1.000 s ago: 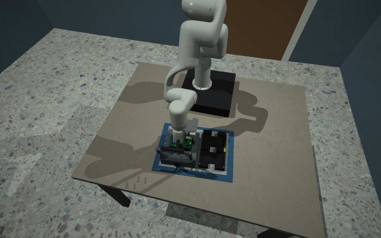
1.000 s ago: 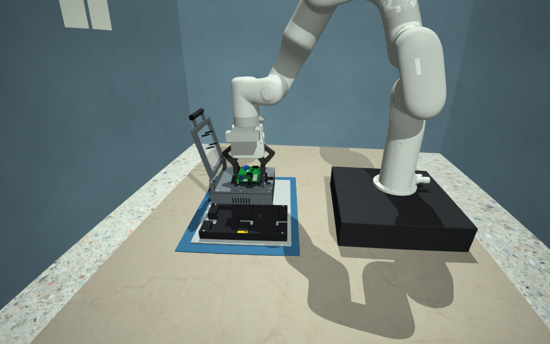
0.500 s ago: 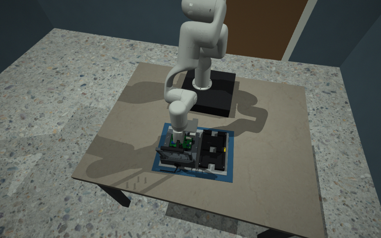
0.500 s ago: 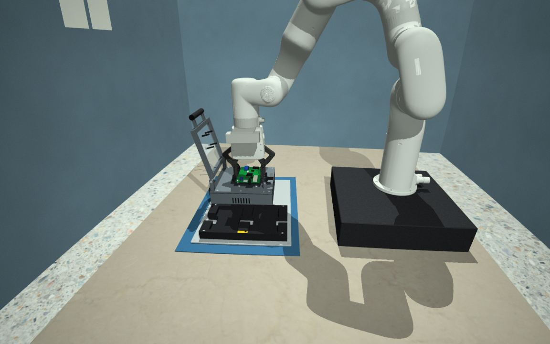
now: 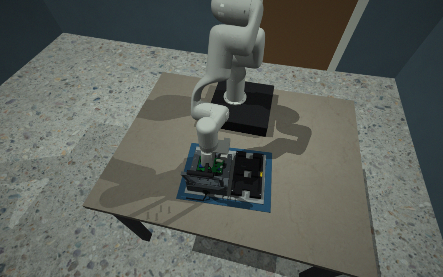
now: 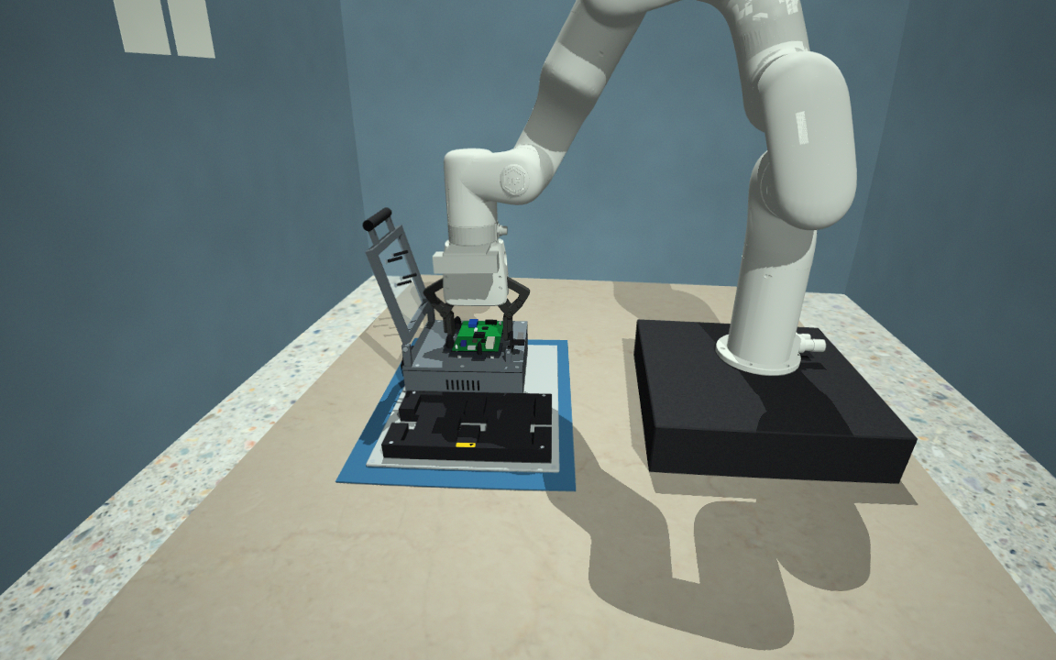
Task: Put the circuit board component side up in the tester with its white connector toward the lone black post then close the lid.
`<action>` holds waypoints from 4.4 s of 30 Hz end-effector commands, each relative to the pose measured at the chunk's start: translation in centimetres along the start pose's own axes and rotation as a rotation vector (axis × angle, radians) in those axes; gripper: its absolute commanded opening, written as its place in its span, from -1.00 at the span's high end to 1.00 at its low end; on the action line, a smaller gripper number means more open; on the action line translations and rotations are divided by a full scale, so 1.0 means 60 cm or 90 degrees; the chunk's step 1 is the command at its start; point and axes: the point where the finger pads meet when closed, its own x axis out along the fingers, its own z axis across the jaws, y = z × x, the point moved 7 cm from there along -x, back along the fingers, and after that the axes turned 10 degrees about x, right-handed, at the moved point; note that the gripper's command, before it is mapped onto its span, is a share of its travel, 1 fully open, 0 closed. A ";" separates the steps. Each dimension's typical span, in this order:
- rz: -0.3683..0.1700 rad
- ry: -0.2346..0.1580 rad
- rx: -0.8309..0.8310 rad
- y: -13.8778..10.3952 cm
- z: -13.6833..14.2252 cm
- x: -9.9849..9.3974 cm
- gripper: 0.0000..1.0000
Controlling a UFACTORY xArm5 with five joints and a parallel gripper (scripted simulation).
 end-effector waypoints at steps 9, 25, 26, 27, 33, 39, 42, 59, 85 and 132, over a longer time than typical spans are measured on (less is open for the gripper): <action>0.000 -0.002 0.000 0.000 0.002 -0.002 -1.00; 0.000 -0.002 0.000 0.000 0.002 -0.002 -1.00; 0.000 -0.002 0.000 0.000 0.002 -0.002 -1.00; 0.000 -0.002 0.000 0.000 0.002 -0.002 -1.00; 0.000 -0.002 0.000 0.000 0.002 -0.005 -1.00; 0.000 -0.002 0.000 0.000 0.002 -0.018 -1.00; 0.000 -0.002 0.000 0.000 0.002 -0.030 -1.00; 0.000 -0.002 0.000 0.000 0.001 -0.139 -1.00; 0.000 -0.002 0.000 0.000 0.001 -0.336 -1.00; 0.000 -0.002 0.000 0.004 0.023 -0.398 -0.03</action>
